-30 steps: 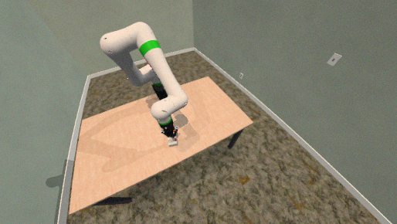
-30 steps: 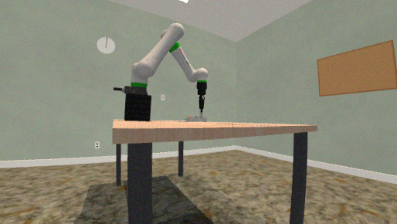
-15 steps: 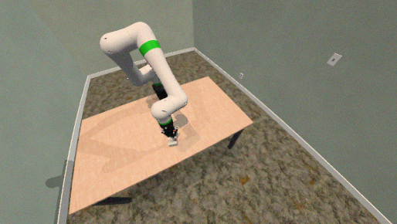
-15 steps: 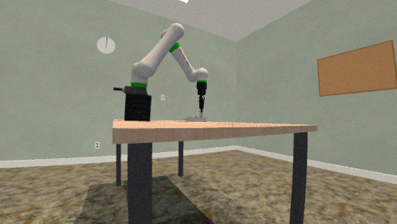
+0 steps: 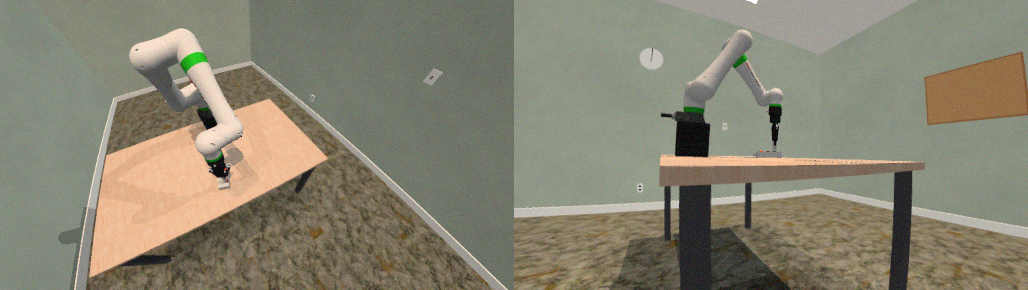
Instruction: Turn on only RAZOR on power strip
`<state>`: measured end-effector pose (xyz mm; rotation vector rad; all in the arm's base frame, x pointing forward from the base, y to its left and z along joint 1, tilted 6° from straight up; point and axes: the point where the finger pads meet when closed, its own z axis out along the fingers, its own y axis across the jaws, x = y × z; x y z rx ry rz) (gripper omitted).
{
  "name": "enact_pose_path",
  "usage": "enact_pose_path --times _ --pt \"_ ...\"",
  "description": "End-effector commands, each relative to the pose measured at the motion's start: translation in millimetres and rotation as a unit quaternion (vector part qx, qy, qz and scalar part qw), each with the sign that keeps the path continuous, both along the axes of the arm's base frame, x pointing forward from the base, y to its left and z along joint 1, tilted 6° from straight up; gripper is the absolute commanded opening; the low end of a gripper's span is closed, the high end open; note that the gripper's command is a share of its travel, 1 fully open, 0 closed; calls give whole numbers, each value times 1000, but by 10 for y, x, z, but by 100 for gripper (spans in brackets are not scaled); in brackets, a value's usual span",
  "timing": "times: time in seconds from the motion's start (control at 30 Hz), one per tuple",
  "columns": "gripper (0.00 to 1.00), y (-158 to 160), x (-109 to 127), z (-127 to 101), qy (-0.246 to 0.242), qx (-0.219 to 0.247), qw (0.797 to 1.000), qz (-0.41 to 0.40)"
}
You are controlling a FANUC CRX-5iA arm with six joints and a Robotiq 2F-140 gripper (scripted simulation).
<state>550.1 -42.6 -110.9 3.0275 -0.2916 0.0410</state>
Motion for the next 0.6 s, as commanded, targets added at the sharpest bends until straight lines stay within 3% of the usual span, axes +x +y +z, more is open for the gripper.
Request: enact_pose_path --times 0.0,0.57 --pt "0 -1 2 -7 0 0 1000 0" --pt "0 -8 3 -72 0 0 1000 0"
